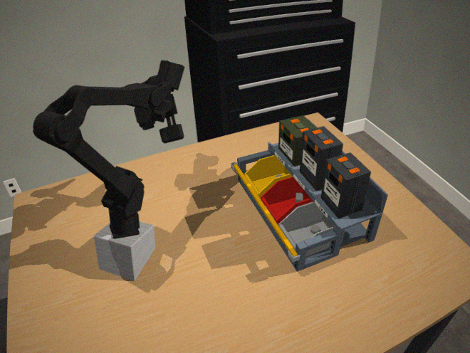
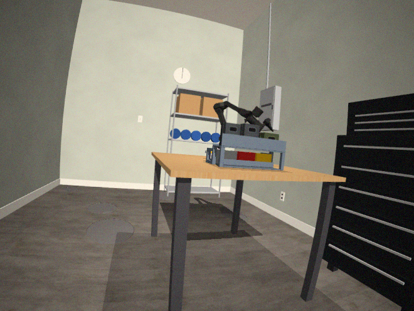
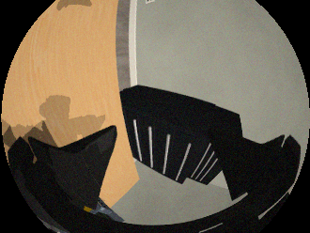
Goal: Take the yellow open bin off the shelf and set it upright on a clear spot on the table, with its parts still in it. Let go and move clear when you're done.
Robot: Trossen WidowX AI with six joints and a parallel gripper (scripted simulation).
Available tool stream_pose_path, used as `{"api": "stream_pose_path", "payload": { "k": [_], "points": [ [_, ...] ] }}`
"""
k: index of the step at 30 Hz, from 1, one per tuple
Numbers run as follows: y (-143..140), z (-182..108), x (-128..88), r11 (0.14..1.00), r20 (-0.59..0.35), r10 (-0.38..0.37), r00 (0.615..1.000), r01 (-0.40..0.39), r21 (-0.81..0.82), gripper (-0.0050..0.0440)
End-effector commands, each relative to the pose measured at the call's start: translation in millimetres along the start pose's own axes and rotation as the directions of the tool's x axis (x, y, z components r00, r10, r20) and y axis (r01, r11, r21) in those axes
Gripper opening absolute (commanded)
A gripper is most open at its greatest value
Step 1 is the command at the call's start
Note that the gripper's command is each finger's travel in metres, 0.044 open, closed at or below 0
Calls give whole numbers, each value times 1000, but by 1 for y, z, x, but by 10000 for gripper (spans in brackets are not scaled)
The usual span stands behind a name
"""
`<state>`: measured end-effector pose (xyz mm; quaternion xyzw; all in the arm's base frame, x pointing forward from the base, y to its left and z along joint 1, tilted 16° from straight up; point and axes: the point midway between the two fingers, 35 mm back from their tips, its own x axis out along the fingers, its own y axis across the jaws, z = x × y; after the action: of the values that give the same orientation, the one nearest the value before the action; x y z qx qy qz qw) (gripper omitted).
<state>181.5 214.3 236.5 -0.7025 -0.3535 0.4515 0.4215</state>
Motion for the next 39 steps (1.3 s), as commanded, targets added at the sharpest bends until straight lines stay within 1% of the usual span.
{"api": "stream_pose_path", "payload": {
  "k": [1,2,14,19,31,36,39],
  "points": [
    [-6,-11,-5,998,-52,-13,999,16,53,440],
    [-6,-14,-5,997,-67,-12,998,17,76,440],
    [-6,-14,-5,997,-67,-12,998,17,76,440],
    [-5,-29,-9,982,-135,-8,991,34,186,440],
    [-5,-29,-9,982,-135,-8,991,34,186,440],
    [-4,-44,-14,954,-203,-5,979,65,292,440],
    [-4,-44,-14,954,-203,-5,979,65,292,440]
  ]
}}
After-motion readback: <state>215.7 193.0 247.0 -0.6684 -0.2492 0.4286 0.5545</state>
